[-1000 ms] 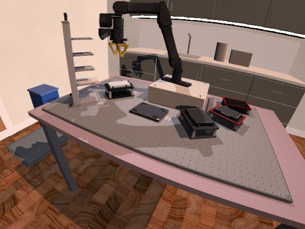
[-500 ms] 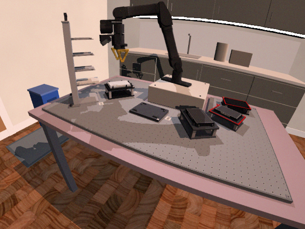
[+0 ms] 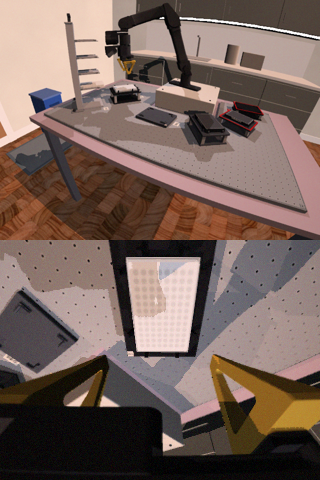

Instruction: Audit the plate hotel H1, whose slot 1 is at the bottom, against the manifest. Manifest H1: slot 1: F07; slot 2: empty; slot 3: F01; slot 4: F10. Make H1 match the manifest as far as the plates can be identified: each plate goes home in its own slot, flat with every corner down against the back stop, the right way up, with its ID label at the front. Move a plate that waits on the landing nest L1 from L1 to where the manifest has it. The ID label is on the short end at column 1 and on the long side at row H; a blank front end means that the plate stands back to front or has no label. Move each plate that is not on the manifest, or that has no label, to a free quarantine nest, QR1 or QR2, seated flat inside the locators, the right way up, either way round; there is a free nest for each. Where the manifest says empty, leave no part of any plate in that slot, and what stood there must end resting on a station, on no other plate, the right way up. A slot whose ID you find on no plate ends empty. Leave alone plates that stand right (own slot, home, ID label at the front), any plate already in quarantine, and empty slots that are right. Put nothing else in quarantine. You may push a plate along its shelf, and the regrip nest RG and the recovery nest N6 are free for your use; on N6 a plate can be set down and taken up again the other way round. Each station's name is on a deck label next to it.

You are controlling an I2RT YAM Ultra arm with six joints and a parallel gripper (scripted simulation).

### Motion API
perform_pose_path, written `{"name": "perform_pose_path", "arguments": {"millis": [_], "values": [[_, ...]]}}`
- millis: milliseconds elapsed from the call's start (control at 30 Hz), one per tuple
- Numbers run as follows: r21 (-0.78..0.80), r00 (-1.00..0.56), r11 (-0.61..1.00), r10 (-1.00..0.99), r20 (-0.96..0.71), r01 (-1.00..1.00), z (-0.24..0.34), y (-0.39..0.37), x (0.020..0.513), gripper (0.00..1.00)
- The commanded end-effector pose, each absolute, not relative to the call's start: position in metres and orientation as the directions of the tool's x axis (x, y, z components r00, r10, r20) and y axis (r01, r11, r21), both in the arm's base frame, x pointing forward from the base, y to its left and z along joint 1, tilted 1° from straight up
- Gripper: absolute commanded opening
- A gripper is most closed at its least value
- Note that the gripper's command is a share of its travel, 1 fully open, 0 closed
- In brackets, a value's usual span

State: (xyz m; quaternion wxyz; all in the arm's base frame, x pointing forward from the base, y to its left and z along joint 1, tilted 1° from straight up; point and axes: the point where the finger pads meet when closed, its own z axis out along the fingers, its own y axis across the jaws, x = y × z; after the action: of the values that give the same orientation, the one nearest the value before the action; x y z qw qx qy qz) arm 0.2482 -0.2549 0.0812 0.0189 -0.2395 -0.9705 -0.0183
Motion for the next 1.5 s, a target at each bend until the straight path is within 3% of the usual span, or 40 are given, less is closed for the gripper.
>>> {"name": "perform_pose_path", "arguments": {"millis": [0, 300, 1467], "values": [[0.010, -0.884, 0.884, 0.467, -0.008, 0.467, 0.082, -0.263, 0.257, 1.00], [0.010, -0.884, 0.884, 0.467, -0.008, 0.467, 0.054, -0.263, 0.257, 1.00], [0.010, -0.884, 0.884, 0.467, -0.008, 0.467, 0.050, -0.263, 0.257, 1.00]]}}
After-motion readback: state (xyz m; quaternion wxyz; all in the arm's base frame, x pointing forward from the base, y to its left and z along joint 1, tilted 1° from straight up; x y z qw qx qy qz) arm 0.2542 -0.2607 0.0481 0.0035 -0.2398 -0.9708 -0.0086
